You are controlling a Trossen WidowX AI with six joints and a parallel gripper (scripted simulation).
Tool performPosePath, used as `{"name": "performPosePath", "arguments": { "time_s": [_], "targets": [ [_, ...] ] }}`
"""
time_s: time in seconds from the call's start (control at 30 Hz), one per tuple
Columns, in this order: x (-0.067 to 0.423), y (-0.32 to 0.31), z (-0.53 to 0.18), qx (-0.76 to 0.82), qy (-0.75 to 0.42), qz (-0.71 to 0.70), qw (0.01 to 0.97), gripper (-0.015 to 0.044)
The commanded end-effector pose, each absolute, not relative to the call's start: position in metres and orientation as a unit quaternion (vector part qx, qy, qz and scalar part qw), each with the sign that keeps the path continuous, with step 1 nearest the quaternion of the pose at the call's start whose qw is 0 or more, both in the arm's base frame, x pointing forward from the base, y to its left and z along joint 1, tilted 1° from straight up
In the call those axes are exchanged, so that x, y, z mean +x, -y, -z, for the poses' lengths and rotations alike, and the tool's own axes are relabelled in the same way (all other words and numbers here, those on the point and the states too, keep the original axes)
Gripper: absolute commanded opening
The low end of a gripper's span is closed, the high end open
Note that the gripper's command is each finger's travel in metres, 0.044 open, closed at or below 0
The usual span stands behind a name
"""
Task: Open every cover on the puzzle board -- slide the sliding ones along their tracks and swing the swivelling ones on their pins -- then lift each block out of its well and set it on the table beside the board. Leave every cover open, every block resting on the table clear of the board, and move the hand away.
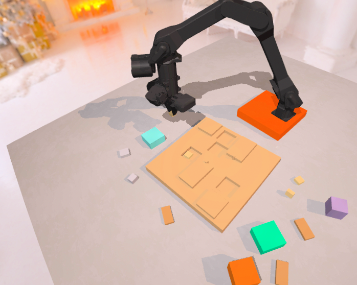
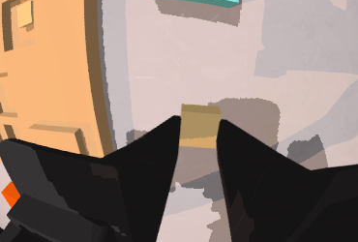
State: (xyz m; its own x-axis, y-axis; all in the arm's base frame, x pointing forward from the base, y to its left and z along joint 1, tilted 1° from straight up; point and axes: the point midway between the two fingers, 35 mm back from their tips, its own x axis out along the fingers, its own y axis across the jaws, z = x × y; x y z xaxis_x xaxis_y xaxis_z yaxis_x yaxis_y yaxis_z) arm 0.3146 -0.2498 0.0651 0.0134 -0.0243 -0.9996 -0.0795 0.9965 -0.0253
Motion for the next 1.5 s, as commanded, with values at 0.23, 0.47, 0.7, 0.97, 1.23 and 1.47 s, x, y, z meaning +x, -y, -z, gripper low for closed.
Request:
{"name": "performPosePath", "arguments": {
  "time_s": [0.23, 0.47, 0.7, 0.97, 1.23, 1.47],
  "targets": [
    [0.313, 0.249, -0.043, -0.037, -0.706, -0.023, 0.707, 0.008],
    [0.312, 0.249, -0.032, -0.037, -0.706, -0.023, 0.707, 0.008],
    [0.311, 0.248, -0.02, -0.037, -0.706, -0.023, 0.707, 0.008],
    [0.309, 0.247, -0.01, -0.037, -0.706, -0.023, 0.707, 0.008],
    [0.311, 0.248, -0.014, -0.036, -0.703, -0.021, 0.71, 0.0185],
    [0.311, 0.248, -0.014, -0.036, -0.703, -0.021, 0.71, 0.0369]
  ]
}}
